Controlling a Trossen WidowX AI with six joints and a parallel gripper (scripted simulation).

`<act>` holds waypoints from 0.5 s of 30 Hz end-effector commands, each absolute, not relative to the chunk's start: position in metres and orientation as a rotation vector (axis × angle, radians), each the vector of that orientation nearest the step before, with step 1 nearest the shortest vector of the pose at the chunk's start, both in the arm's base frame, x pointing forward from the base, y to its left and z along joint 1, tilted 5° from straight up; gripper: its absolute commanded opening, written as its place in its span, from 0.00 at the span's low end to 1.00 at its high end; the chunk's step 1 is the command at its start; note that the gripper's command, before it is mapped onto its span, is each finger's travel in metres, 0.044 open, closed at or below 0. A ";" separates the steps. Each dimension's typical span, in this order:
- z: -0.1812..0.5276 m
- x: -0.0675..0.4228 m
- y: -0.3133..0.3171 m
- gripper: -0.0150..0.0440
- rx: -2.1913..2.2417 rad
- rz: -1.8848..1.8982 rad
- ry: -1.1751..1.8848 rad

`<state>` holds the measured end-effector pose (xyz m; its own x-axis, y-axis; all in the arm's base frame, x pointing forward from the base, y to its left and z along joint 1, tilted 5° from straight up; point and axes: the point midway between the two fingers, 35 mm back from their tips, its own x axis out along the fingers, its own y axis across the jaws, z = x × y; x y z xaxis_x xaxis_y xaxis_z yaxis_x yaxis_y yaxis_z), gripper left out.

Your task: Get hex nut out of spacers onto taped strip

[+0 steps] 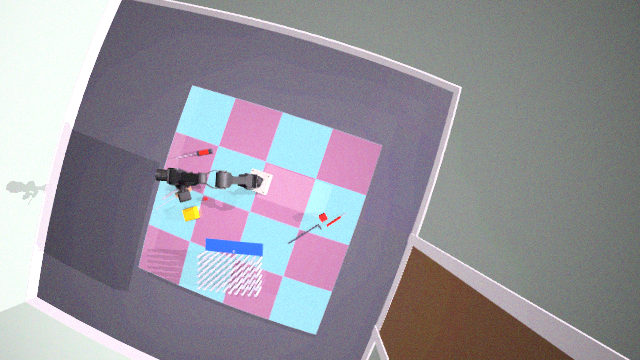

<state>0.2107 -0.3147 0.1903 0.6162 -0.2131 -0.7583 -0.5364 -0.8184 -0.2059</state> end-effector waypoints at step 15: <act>0.171 0.213 -0.322 0.25 -2.426 1.060 0.599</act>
